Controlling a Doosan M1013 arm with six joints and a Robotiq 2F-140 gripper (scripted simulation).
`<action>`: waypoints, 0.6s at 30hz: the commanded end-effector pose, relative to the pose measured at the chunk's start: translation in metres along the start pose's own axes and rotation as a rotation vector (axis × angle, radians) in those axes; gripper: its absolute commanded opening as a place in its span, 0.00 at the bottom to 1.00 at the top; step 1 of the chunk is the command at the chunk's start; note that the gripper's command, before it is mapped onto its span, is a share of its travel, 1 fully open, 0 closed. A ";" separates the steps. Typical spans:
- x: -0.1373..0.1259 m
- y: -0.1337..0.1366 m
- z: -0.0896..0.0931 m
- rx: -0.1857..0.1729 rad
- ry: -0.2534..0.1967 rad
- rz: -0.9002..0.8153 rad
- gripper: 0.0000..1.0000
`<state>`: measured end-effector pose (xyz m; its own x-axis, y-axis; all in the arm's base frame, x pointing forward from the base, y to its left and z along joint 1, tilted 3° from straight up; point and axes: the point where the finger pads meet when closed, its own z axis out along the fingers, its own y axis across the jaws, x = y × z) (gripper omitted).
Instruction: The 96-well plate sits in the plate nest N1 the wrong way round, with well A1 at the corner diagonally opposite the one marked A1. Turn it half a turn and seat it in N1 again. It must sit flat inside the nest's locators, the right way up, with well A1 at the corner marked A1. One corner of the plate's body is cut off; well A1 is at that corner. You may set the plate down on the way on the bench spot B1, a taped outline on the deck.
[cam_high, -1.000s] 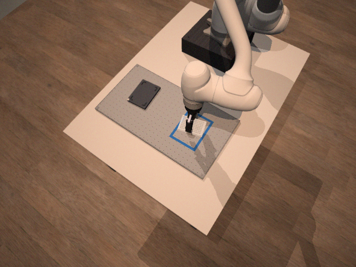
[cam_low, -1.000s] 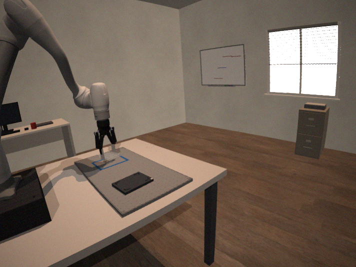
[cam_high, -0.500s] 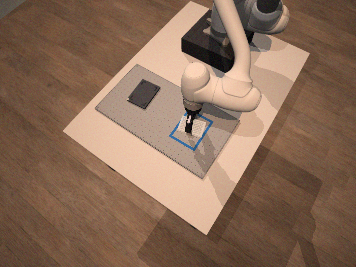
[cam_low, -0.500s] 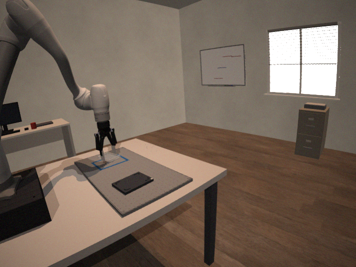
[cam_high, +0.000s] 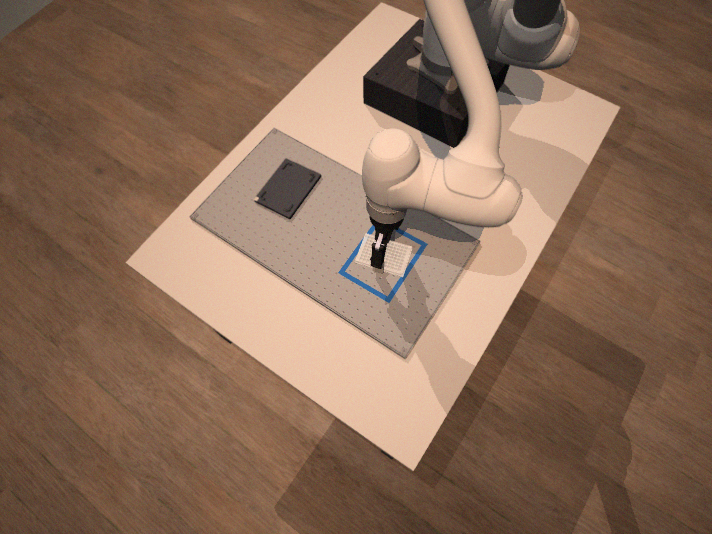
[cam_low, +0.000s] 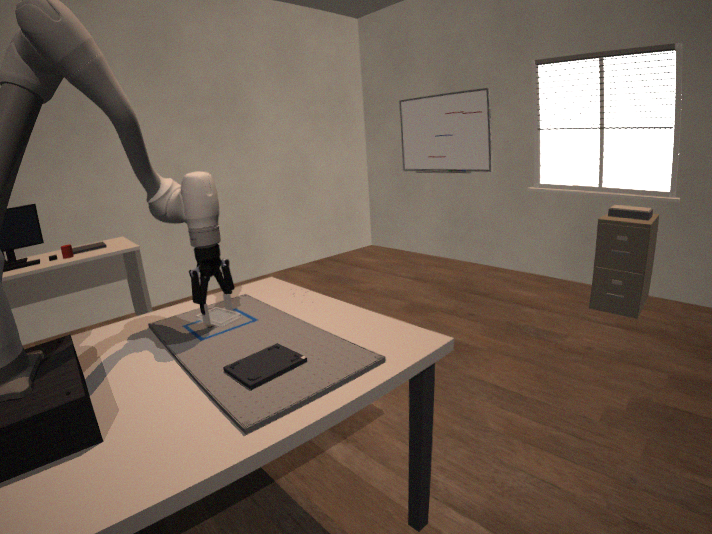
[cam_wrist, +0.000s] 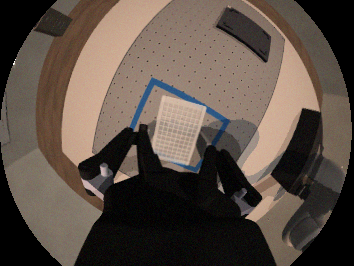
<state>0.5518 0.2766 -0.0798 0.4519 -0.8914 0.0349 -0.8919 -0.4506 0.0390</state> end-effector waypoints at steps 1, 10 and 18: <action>0.000 0.000 0.002 0.000 0.000 0.000 0.00; 0.000 0.000 0.007 0.000 0.000 0.000 0.00; 0.000 0.000 0.012 0.000 0.000 0.000 0.00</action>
<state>0.5516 0.2761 -0.0904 0.4519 -0.8914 0.0349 -0.8919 -0.4506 0.0390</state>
